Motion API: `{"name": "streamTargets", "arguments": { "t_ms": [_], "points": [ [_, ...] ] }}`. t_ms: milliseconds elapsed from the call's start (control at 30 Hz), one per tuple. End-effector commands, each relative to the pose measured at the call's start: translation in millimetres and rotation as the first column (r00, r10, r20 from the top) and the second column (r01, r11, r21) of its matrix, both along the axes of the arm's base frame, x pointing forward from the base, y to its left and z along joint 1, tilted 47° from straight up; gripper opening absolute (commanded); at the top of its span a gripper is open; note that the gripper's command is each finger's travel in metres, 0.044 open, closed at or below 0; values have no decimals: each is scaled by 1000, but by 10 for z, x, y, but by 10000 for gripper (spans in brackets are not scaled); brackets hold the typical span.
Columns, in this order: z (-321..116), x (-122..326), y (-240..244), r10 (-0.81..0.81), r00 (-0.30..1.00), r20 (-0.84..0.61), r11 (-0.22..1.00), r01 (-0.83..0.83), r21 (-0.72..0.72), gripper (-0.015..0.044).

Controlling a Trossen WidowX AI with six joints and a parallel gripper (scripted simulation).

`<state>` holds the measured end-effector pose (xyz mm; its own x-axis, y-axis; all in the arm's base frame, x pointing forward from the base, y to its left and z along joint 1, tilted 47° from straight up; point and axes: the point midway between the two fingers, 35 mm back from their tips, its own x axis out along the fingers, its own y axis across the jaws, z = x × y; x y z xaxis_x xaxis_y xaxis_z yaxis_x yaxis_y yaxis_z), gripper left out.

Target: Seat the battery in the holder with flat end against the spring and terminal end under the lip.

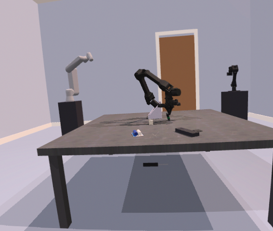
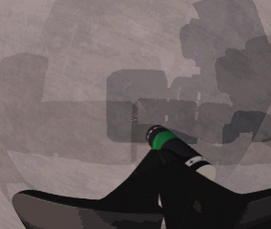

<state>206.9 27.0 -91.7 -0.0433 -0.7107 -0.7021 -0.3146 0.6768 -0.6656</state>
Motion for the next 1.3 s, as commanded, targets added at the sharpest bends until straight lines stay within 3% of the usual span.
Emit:
{"name": "streamTargets", "arguments": {
  "t_ms": [0,433,767,1133,1200,1267],
  "points": [
    [41,3,-63,-1,1000,-6,1000,1,-5,0],
    [175,49,-213,-2,1000,-6,1000,2,-11,0],
    [717,92,358,-2,1000,-7,1000,2,-7,0],
    [725,112,379,8,1000,0,1000,-8,-2,0],
    [707,113,347,-43,998,49,999,43,-5,53],
    [656,128,263,-180,965,190,983,183,4,105]
  ]
}}
